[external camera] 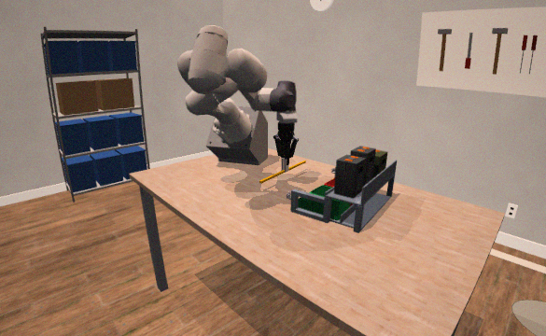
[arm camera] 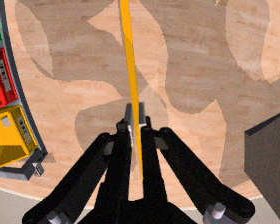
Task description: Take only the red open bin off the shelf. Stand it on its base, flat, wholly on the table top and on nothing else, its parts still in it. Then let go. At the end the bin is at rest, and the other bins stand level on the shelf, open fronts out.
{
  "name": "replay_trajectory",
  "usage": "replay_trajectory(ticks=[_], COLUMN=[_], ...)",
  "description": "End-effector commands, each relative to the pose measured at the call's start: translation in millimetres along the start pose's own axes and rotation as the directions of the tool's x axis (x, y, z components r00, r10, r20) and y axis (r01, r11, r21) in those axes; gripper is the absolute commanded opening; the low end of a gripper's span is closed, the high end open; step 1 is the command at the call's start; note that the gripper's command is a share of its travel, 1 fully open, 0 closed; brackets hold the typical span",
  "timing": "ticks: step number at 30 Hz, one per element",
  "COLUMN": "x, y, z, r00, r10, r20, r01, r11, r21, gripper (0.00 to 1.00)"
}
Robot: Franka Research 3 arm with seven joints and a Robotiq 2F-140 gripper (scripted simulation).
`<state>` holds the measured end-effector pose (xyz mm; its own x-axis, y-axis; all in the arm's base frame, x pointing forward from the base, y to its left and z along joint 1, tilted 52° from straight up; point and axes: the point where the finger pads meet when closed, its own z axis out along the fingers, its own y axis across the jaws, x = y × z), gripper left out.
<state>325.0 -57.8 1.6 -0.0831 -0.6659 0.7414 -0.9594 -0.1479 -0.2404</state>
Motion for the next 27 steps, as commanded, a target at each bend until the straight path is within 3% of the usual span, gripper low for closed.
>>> replay_trajectory(ticks=[1, 12, 17, 27], x=[1, 1, 1, 1], y=[-4, -4, -6, -6], z=[9.4, 9.4, 29.4, 29.4], r00=[1.000, 1.000, 1.000, 1.000], r10=[0.018, 0.018, 0.018, 0.018], r20=[-0.005, -0.005, -0.005, -0.005], r01=[-0.018, -0.018, -0.018, -0.018], r11=[1.000, 1.000, 1.000, 1.000], r21=[0.013, 0.013, 0.013, 0.013], gripper=[0.00, 0.00, 0.00, 0.00])
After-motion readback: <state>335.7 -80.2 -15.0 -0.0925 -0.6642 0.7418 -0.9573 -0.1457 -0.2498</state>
